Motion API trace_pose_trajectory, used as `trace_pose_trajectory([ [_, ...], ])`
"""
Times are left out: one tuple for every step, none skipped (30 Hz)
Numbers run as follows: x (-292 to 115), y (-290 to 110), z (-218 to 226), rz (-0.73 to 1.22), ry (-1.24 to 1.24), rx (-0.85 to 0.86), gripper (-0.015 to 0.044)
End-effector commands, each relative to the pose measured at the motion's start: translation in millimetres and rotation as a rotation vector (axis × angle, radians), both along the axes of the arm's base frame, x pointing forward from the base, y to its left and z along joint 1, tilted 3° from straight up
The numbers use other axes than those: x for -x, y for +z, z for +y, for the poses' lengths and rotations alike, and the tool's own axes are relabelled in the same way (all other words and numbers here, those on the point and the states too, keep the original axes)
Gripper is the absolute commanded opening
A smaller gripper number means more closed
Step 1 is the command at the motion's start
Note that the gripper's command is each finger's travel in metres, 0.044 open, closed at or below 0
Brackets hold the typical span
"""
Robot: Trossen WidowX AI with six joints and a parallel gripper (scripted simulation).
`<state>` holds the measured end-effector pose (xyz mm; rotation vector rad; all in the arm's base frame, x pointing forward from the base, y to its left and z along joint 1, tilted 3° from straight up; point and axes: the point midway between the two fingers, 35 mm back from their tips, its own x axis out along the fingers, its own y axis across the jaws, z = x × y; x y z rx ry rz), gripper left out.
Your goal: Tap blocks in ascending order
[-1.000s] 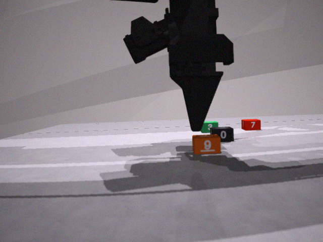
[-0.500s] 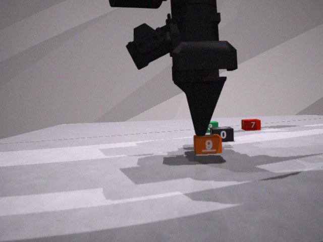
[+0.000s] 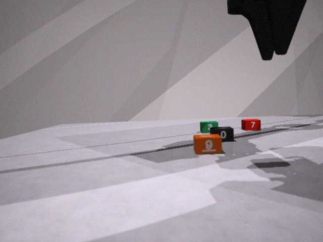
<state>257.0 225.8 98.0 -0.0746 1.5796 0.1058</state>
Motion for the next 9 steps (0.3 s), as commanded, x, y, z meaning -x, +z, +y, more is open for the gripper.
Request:
trace_pose_trajectory([
  [32.0,16.8,1.0,0.011,-0.01,0.005,0.0309],
  [32.0,16.8,1.0,0.011,-0.01,0.005,0.0335],
  [32.0,16.8,1.0,0.011,-0.01,0.005,0.0361],
  [32.0,16.8,1.0,0.011,-0.01,0.005,0.0387],
  [32.0,16.8,1.0,0.011,-0.01,0.005,0.04],
  [32.0,16.8,1.0,0.011,-0.01,0.005,0.04],
  [32.0,16.8,1.0,0.011,-0.01,0.005,0.04],
  [32.0,16.8,1.0,0.011,-0.01,0.005,0.04],
  [32.0,16.8,1.0,0.011,-0.01,0.005,0.04],
])
